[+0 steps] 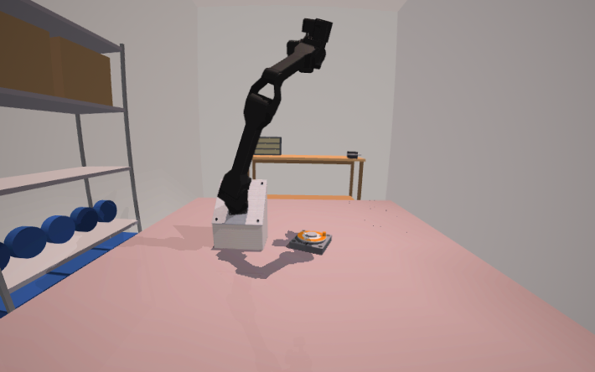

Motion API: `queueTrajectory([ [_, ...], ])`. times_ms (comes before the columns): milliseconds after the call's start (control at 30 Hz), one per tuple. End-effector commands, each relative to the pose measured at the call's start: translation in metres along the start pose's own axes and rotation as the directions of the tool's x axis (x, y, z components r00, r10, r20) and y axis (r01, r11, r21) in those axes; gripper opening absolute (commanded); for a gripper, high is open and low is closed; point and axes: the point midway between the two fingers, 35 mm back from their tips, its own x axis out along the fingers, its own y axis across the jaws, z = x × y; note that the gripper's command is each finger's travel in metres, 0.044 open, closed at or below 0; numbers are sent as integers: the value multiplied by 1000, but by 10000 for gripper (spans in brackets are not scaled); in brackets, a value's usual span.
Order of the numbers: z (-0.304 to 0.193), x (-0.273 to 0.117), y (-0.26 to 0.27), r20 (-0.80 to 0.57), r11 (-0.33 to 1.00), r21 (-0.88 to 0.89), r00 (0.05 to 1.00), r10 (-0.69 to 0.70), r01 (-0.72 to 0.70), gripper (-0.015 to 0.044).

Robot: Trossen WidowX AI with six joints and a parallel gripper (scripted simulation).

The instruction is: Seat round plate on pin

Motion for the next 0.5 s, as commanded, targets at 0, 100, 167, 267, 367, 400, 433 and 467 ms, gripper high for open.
queueTrajectory([
  [0,-4,-1,4,-14,1000,24,1000,8,-8,374],
  [100,-58,-24,59,-204,930,364,968,144,-61,295],
  [167,-76,-35,80,-265,877,477,943,201,-52,243],
  [267,-99,-54,114,-347,779,627,891,291,-10,164],
  [367,-131,-96,174,-453,573,808,766,457,136,85],
  [400,-138,-109,191,-473,513,837,723,503,191,59],
  [433,-143,-123,209,-490,453,856,676,551,251,33],
  [467,-148,-138,226,-501,395,863,627,597,315,6],
])
